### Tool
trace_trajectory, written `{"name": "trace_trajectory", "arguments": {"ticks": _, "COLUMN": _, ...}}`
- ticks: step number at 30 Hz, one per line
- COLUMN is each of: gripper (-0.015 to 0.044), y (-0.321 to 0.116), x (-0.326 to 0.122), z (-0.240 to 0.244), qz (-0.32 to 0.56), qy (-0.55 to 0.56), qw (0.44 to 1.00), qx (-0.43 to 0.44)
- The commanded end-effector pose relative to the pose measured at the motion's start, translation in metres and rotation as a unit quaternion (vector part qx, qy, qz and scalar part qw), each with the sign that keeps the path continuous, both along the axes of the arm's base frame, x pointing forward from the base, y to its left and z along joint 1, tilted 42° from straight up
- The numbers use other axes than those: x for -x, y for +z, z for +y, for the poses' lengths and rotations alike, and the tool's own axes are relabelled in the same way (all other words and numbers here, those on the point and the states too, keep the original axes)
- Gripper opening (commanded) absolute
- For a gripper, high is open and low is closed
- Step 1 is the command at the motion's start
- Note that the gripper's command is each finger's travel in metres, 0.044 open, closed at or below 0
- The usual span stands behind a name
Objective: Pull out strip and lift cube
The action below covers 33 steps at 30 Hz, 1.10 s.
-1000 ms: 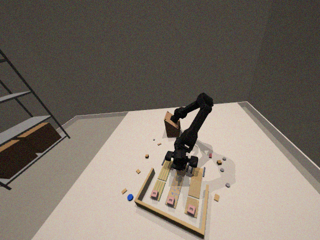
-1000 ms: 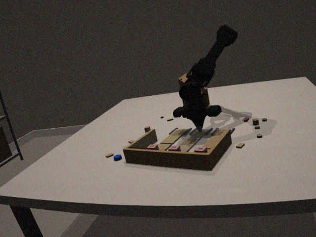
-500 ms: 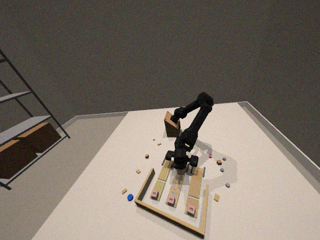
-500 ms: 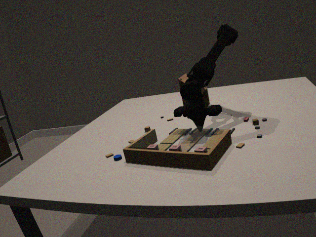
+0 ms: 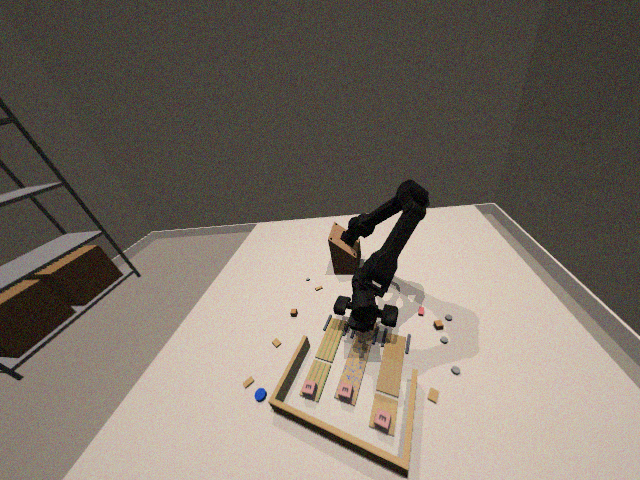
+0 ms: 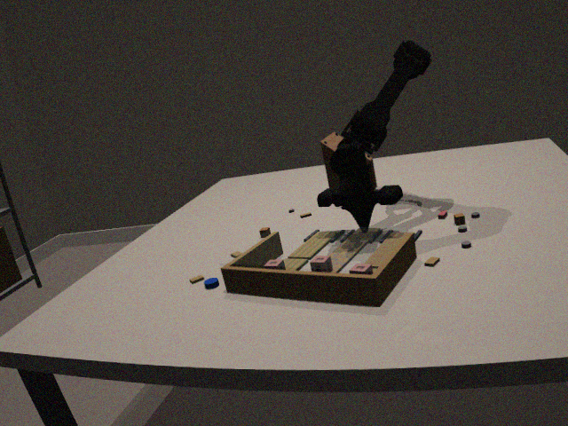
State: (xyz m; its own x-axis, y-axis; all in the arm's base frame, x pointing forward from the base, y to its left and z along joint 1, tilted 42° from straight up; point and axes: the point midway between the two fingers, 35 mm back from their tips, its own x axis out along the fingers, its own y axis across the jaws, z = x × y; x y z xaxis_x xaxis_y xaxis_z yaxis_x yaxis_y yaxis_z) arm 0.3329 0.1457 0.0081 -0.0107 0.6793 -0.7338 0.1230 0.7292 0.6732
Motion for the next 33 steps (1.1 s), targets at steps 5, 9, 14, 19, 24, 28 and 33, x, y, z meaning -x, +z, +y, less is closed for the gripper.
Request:
{"name": "trace_trajectory", "arguments": {"ticks": 5, "gripper": 0.0000, "y": -0.001, "x": 0.015, "z": 0.002, "qz": 0.005, "qy": 0.002, "qw": 1.000, "qx": 0.002}}
{"name": "trace_trajectory", "arguments": {"ticks": 9, "gripper": 0.0000, "y": -0.001, "x": 0.021, "z": 0.003, "qz": 0.006, "qy": 0.002, "qw": 1.000, "qx": 0.002}}
{"name": "trace_trajectory", "arguments": {"ticks": 14, "gripper": 0.0000, "y": -0.001, "x": 0.029, "z": 0.004, "qz": 0.006, "qy": 0.002, "qw": 1.000, "qx": 0.002}}
{"name": "trace_trajectory", "arguments": {"ticks": 19, "gripper": 0.0000, "y": 0.000, "x": 0.037, "z": 0.005, "qz": 0.006, "qy": 0.002, "qw": 1.000, "qx": 0.002}}
{"name": "trace_trajectory", "arguments": {"ticks": 24, "gripper": 0.0000, "y": 0.000, "x": 0.045, "z": 0.005, "qz": 0.006, "qy": 0.002, "qw": 1.000, "qx": 0.002}}
{"name": "trace_trajectory", "arguments": {"ticks": 28, "gripper": 0.0000, "y": 0.001, "x": 0.051, "z": 0.006, "qz": 0.007, "qy": 0.002, "qw": 1.000, "qx": 0.002}}
{"name": "trace_trajectory", "arguments": {"ticks": 33, "gripper": 0.0000, "y": 0.002, "x": 0.058, "z": 0.007, "qz": 0.007, "qy": 0.002, "qw": 1.000, "qx": 0.002}}
